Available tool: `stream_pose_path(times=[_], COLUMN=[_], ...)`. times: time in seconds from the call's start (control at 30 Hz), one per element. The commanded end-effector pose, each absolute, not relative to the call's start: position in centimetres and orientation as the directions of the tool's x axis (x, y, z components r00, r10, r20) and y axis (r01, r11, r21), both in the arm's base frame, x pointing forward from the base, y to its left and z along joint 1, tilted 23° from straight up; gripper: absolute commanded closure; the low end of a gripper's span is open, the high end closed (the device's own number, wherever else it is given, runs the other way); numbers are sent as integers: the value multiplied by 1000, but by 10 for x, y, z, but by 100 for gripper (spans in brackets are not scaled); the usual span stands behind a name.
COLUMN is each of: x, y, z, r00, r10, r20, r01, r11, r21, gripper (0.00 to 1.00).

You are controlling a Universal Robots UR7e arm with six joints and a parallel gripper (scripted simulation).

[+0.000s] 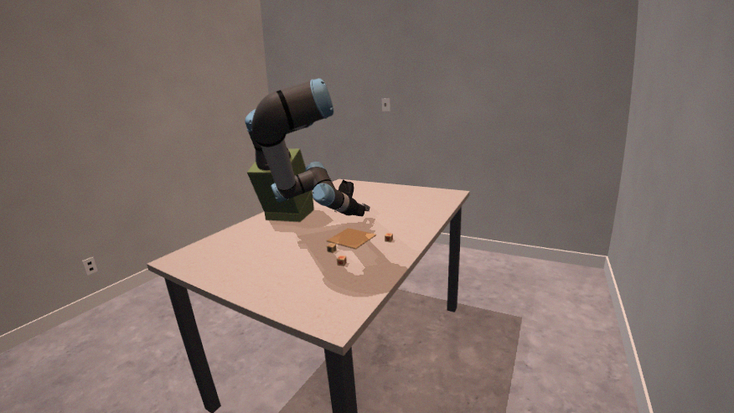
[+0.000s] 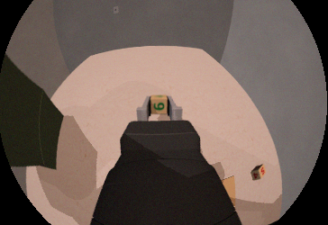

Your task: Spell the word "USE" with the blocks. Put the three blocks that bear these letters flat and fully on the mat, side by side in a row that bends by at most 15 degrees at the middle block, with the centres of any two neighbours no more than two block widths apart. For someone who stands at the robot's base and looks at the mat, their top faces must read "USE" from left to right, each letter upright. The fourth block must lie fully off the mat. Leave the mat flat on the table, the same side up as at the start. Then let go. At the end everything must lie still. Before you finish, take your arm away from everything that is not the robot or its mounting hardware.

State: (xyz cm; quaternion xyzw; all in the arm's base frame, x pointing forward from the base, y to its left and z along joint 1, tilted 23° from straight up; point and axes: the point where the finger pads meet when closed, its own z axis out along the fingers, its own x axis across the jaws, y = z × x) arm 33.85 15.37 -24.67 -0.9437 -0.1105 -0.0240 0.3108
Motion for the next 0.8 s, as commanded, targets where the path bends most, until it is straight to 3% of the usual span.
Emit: stream_pose_path(times=[0.0, 0.77], x=[342, 344], y=[148, 143], z=[-262, -275], r00=[974, 974], r10=[194, 194], r20=[114, 114], r01=[224, 224], r11=[-782, -782], r21=[-582, -582], gripper=[51, 51])
